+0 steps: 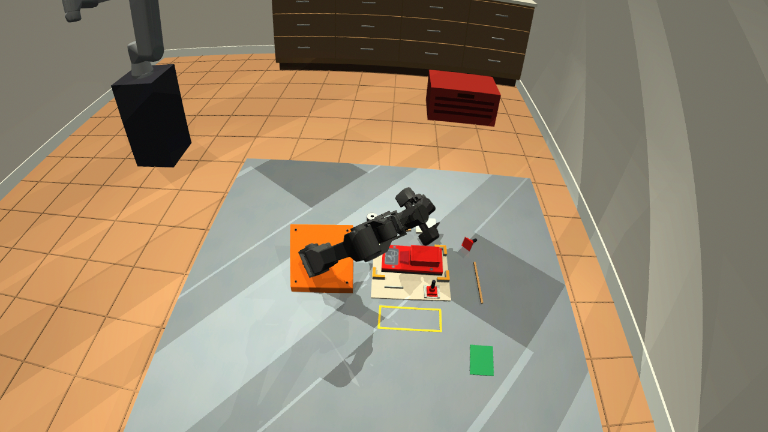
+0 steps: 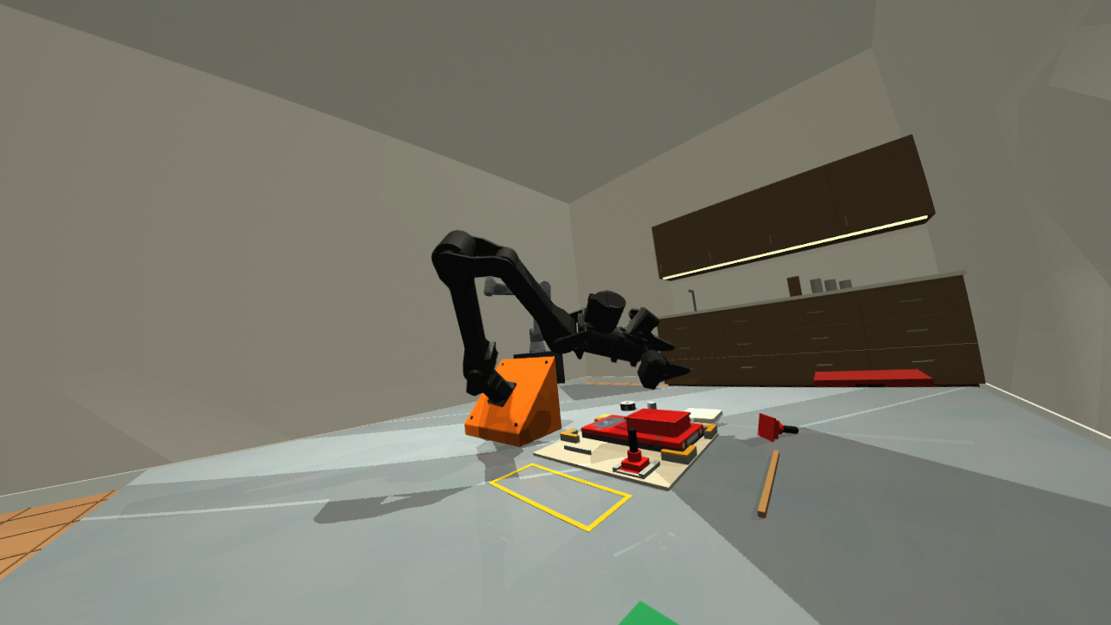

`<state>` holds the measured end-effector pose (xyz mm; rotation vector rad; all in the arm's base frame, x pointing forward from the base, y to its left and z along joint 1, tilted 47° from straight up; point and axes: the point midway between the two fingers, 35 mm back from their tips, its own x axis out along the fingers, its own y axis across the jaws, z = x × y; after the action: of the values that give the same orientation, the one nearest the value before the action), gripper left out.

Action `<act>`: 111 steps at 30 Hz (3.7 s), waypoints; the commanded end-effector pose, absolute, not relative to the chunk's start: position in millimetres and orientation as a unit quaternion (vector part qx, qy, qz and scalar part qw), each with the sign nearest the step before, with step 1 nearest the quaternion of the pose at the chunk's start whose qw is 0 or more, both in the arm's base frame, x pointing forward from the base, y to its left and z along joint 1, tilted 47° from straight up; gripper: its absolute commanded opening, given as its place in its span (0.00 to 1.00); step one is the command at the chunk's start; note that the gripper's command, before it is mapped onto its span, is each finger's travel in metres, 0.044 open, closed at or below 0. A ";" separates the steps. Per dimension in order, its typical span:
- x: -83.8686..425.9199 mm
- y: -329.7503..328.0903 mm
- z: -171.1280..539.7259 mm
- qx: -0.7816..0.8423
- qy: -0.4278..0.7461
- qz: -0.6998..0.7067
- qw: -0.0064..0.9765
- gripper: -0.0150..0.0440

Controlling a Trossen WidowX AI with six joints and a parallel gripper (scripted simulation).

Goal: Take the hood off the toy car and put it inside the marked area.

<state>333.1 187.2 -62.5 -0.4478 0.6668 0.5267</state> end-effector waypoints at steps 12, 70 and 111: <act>348.7 161.0 -95.0 -0.189 0.561 0.011 0.806 1.00; 345.9 100.8 -28.2 -0.279 0.614 -0.270 0.687 1.00; 348.0 78.9 -48.2 -0.280 0.613 -0.271 0.687 1.00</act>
<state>347.7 80.2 -47.0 -0.6202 1.3746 -0.6075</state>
